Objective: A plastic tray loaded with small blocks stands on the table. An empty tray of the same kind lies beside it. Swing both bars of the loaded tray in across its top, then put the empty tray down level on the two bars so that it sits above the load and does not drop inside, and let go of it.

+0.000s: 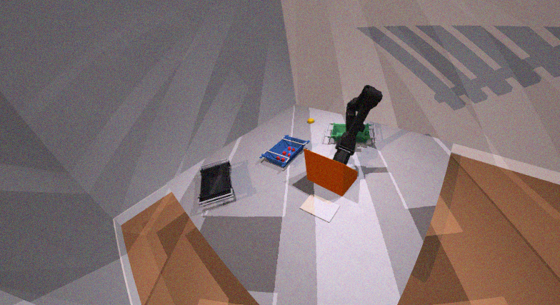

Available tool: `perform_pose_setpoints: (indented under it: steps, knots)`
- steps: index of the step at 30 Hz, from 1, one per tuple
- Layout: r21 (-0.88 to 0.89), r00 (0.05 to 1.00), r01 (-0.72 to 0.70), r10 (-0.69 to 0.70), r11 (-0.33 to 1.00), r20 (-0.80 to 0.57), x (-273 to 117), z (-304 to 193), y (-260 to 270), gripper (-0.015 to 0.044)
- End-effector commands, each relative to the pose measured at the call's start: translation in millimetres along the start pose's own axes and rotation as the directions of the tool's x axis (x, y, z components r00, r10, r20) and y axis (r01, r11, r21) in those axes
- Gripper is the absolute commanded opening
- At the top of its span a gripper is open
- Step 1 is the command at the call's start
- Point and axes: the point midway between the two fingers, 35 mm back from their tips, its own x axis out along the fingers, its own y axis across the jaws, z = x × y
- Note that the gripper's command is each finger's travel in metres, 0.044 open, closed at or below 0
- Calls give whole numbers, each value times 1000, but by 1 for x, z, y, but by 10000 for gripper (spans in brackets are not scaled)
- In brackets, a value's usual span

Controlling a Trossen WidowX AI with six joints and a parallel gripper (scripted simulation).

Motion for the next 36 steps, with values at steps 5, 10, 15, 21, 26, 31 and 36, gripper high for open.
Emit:
perform_pose_setpoints:
  steps: [5, 10, 15, 21, 26, 31, 36]
  knots:
    - [0, 1000, 11, -11, 1000, -6, -20, -3, 0, 0]
    - [1, 1000, 13, -13, 1000, -8, -46, -4, 1, 0]
    - [0, 1000, 11, -11, 1000, -7, -71, -2, 0, 0]
    - [0, 1000, 10, -10, 1000, -7, -79, 0, -1, 0]
    - [2, 1000, 17, -17, 1000, -10, -88, -2, -1, 0]
    - [3, 1000, 25, -25, 1000, -13, -107, -4, -2, 0]
    - [2, 1000, 26, -26, 1000, -12, -126, -4, -3, 0]
